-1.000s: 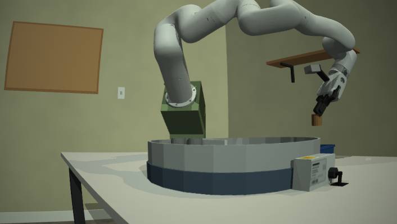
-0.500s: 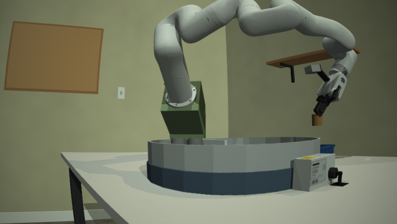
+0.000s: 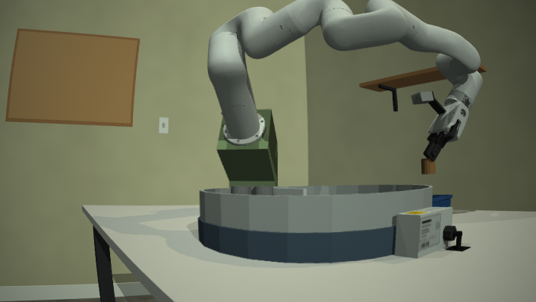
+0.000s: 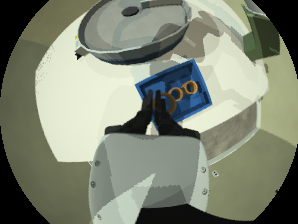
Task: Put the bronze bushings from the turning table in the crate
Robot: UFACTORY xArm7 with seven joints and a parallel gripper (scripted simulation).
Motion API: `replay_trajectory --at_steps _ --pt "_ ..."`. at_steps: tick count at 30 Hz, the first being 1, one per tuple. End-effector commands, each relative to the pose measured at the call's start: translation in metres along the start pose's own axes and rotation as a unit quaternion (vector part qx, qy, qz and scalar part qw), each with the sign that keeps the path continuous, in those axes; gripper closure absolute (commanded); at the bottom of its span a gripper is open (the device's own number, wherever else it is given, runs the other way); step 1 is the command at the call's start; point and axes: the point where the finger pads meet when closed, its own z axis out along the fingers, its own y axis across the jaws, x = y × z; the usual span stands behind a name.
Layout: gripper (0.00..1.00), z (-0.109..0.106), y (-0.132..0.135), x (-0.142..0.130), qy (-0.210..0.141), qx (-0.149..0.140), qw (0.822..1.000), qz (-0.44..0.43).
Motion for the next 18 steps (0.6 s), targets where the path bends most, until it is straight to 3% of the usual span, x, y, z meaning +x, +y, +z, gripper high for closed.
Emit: replay_trajectory --at_steps 1,7,18 --pt "1.0 0.017 0.0 -0.016 -0.002 0.0 1.0 0.0" --pt "1.0 0.037 0.0 -0.032 -0.002 0.0 1.0 0.0" --pt "1.0 0.038 0.0 -0.033 -0.002 0.0 1.0 0.0"
